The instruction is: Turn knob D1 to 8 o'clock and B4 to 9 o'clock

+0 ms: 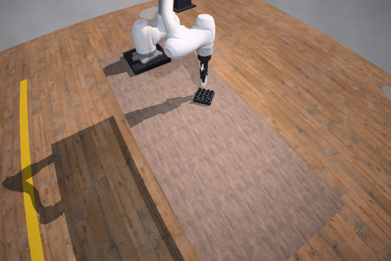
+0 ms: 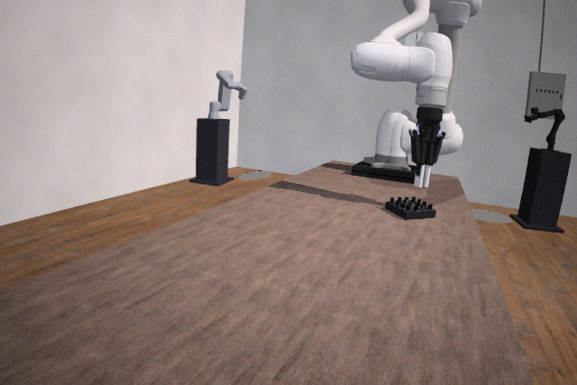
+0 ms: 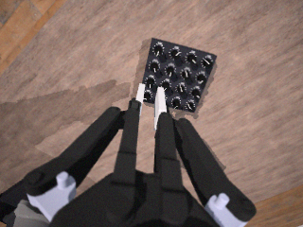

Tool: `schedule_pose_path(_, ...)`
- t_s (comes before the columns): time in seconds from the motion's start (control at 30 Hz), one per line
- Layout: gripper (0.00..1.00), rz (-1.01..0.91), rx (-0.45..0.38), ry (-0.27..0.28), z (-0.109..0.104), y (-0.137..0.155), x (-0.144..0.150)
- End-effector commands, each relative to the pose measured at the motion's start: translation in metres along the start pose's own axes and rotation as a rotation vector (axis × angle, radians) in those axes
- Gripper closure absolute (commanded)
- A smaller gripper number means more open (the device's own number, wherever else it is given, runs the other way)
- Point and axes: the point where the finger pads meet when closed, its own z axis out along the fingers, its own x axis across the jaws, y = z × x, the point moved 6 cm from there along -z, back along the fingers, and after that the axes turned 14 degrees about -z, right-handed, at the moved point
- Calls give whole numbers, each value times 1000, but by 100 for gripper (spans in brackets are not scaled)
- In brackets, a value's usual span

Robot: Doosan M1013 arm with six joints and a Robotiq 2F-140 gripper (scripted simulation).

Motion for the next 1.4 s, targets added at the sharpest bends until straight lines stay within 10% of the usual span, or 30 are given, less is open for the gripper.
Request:
schedule_pose_path(0.0, 88, 0, 0, 0, 5, 0, 0)
schedule_pose_path(1.37, 88, 0, 0, 0, 34, 0, 0)
